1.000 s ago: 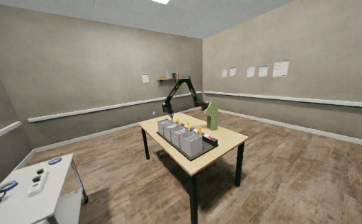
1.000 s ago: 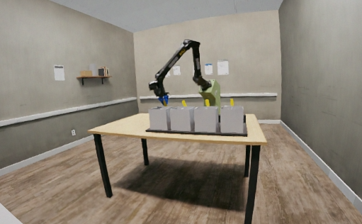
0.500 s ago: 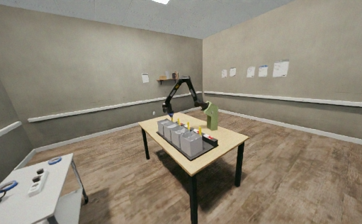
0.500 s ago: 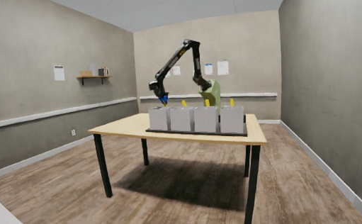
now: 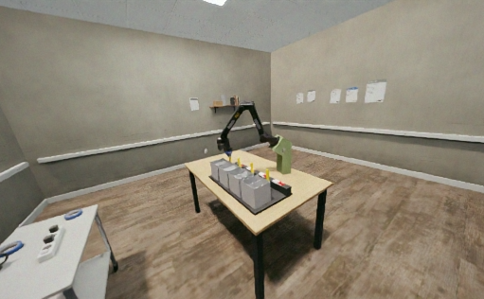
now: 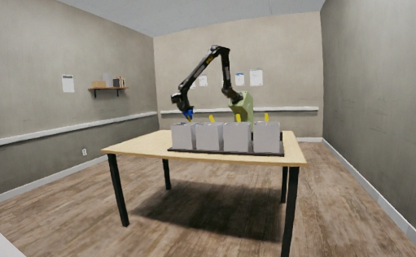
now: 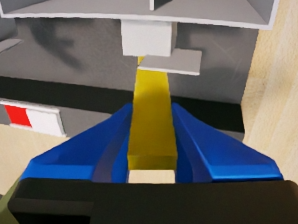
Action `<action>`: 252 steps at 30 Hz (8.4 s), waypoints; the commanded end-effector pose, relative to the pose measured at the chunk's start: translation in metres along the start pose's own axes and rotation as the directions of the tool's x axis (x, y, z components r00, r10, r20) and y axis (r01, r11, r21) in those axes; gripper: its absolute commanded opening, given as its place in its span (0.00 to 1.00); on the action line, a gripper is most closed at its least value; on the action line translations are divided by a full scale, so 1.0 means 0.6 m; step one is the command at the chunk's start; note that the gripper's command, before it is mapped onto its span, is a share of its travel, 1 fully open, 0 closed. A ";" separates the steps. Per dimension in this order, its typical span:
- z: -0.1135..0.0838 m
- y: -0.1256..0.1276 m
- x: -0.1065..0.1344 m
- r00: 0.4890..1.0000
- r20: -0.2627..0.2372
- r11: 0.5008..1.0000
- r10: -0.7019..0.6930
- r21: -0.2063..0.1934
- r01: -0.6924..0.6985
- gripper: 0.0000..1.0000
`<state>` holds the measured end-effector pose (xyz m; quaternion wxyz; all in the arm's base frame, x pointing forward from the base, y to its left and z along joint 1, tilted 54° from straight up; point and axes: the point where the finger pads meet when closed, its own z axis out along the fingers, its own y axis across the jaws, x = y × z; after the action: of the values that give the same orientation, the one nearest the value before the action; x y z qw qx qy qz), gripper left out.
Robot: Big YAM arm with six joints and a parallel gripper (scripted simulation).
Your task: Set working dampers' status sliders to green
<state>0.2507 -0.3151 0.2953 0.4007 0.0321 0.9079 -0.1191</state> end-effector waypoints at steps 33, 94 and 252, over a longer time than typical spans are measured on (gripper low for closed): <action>-0.006 0.024 -0.013 1.000 0.020 0.993 -0.013 0.120 0.010 0.17; -0.002 0.034 -0.011 1.000 0.015 0.980 -0.008 0.197 0.005 0.36; -0.089 0.362 -0.228 0.999 0.038 0.973 0.020 0.231 -0.028 0.36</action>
<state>0.3401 -0.0835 0.3718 0.3932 0.0752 0.8897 -0.2195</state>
